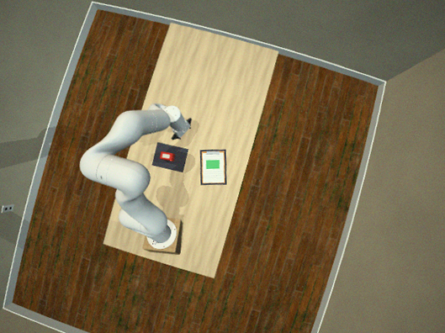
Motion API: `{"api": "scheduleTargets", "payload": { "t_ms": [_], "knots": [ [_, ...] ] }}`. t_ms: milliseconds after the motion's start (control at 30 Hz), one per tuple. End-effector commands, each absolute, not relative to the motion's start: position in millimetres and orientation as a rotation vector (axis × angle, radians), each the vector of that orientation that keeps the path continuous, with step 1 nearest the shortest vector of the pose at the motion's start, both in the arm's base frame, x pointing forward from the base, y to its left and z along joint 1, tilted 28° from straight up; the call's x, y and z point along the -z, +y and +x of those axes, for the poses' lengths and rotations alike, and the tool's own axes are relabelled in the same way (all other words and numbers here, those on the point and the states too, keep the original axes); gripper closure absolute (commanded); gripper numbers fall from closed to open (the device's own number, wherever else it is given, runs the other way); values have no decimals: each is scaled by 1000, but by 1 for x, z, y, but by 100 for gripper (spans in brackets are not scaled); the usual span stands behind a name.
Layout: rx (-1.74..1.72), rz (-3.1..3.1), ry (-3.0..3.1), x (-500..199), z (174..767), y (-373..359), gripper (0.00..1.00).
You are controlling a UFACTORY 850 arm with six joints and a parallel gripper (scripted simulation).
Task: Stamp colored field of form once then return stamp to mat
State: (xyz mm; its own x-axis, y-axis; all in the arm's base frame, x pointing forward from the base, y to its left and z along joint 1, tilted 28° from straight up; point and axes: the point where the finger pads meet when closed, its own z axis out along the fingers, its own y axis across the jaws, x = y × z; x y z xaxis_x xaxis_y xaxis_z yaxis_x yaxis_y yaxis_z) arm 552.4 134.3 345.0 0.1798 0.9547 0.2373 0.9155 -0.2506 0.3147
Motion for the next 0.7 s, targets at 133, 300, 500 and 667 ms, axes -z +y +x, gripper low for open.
{"api": "scheduleTargets", "payload": {
  "t_ms": [133,300,500,667],
  "knots": [
    [-690,2038,1996,-337,500,171,0],
    [-652,1914,2101,-313,463,179,0],
    [-633,1834,2164,-299,440,182,0],
    [-624,1788,2199,-291,426,184,0]
  ]
}}
